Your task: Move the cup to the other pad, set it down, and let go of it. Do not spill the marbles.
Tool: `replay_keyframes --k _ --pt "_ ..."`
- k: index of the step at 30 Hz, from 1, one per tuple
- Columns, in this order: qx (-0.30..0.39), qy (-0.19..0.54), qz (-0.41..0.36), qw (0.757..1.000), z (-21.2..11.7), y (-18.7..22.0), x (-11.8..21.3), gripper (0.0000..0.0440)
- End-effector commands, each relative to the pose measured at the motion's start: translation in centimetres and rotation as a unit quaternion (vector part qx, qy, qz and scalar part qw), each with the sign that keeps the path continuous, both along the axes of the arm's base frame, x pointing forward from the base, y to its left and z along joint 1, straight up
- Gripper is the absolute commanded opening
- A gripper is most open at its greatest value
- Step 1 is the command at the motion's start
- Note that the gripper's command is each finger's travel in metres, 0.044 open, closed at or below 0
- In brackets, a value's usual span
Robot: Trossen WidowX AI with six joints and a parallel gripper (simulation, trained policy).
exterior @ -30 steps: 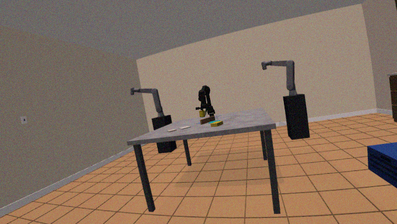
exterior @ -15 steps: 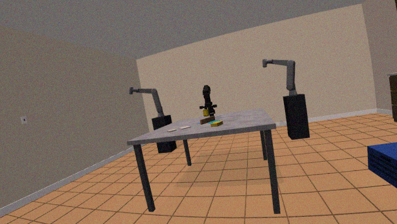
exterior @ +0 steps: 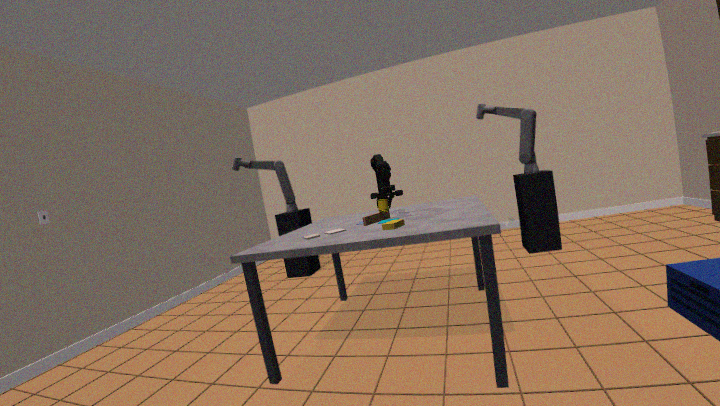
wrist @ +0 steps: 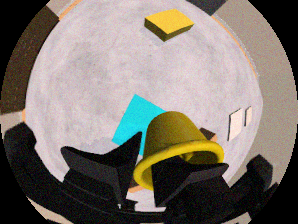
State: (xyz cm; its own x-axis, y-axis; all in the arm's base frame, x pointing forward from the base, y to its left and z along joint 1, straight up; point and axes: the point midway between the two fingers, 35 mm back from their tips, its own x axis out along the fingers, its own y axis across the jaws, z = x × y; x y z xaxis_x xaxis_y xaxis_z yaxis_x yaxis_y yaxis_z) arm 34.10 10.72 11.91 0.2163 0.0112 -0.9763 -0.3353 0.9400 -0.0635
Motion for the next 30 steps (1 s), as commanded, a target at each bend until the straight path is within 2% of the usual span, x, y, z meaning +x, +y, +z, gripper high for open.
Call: replay_keyframes --k 1,8,17,22,27,30 --pt "-0.002 0.004 0.000 1.000 -1.1 0.9 -0.2 0.0000" --pt "-0.006 0.009 -0.004 1.000 -3.1 1.6 -0.8 0.0002" --pt "-0.011 0.012 -0.013 1.000 -5.4 1.2 -1.4 0.0046" --pt "-0.006 0.009 -0.019 1.000 -5.7 1.0 -1.4 0.0081" --pt "0.009 -0.005 -0.027 1.000 -5.1 1.1 -0.9 0.0146" --pt "0.020 -0.016 -0.029 0.999 -4.4 1.2 -0.6 0.0145"
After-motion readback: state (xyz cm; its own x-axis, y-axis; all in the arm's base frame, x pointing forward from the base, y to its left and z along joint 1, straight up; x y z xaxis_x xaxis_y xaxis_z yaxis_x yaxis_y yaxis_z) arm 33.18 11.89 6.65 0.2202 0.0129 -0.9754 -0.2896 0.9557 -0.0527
